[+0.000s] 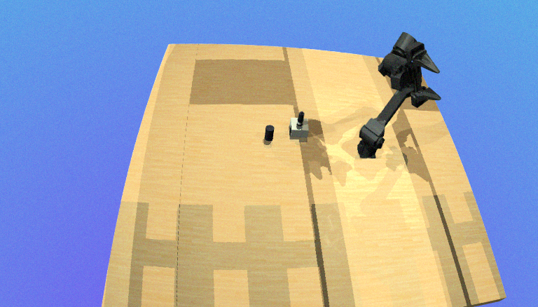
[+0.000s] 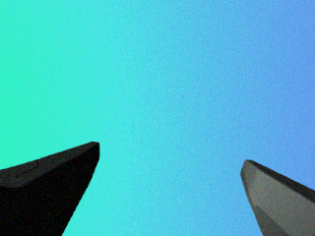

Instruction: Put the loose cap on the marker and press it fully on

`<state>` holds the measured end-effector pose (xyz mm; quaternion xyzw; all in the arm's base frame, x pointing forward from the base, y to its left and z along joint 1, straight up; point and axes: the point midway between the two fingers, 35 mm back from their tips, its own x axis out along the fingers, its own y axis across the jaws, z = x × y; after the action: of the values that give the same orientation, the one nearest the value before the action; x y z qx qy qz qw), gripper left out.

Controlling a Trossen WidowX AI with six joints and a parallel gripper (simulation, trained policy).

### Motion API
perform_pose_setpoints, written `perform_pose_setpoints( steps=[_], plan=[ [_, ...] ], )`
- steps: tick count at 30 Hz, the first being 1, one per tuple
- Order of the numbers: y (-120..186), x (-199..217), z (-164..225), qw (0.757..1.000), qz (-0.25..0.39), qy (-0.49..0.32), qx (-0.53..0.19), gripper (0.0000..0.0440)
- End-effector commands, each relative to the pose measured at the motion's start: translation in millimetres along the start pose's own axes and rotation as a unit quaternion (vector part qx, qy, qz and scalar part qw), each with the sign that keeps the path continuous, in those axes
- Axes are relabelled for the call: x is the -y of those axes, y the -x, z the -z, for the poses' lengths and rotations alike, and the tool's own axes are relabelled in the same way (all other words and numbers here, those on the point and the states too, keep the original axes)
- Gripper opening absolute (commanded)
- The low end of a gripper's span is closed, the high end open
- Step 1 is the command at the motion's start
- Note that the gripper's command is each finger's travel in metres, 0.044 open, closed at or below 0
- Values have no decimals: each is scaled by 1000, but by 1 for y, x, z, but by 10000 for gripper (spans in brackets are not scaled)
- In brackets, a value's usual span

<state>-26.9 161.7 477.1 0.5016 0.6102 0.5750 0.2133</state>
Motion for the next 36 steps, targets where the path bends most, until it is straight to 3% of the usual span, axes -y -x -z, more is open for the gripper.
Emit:
perform_pose_setpoints(
  steps=[1, 7, 36],
  plan=[
    [0, 1, -2, 1000, 2, -4, 4, 376],
    [0, 6, -17, 999, 16, -22, 28, 251],
    [10, 33, -73, 981, 81, -124, 126, 327]
  ],
)
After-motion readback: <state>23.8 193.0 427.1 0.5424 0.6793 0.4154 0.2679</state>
